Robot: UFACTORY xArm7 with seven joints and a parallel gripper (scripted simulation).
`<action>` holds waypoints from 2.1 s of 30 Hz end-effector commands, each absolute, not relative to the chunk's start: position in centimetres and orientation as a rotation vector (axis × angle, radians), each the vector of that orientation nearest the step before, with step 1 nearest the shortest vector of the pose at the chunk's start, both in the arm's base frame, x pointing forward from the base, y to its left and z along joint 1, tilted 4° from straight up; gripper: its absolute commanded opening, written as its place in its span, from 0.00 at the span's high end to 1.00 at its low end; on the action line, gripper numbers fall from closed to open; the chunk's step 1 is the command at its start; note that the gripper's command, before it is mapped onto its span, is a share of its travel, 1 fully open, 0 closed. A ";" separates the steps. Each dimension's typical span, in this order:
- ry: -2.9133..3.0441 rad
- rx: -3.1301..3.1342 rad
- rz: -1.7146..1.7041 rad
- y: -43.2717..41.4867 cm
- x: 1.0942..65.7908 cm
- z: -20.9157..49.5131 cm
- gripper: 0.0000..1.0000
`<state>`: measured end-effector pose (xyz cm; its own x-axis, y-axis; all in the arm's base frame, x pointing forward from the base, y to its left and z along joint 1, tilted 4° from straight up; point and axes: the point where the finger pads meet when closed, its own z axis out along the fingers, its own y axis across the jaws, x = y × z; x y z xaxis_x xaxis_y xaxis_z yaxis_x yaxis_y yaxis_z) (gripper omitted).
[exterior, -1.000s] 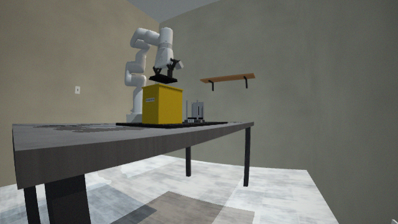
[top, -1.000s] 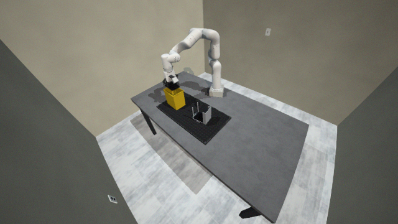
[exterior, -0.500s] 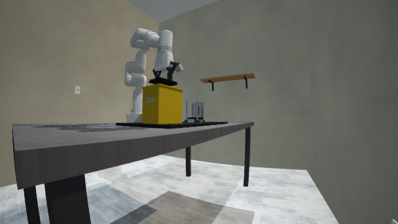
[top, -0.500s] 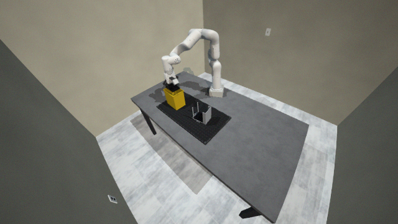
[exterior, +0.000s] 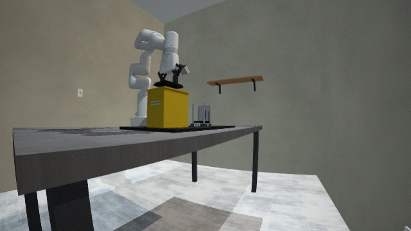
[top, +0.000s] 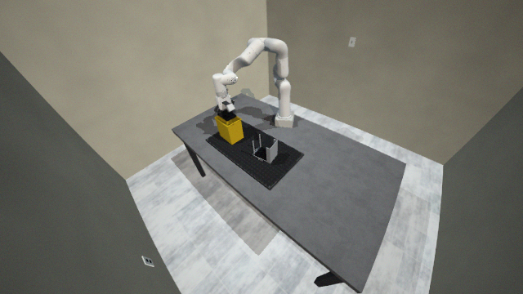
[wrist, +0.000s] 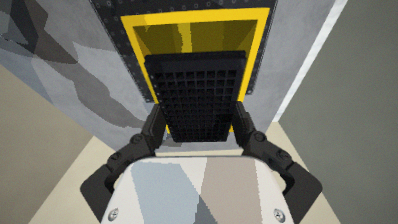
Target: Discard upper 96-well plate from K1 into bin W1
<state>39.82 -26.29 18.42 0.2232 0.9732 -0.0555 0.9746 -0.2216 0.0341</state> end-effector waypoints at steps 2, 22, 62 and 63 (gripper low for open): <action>1.918 2.405 -0.032 -26.4 39.9 18.6 1.00; 1.918 2.405 -0.032 -26.4 39.9 18.3 1.00; 1.918 2.405 -0.032 -26.4 40.0 17.8 1.00; 1.918 2.405 -0.032 -26.4 40.0 17.7 1.00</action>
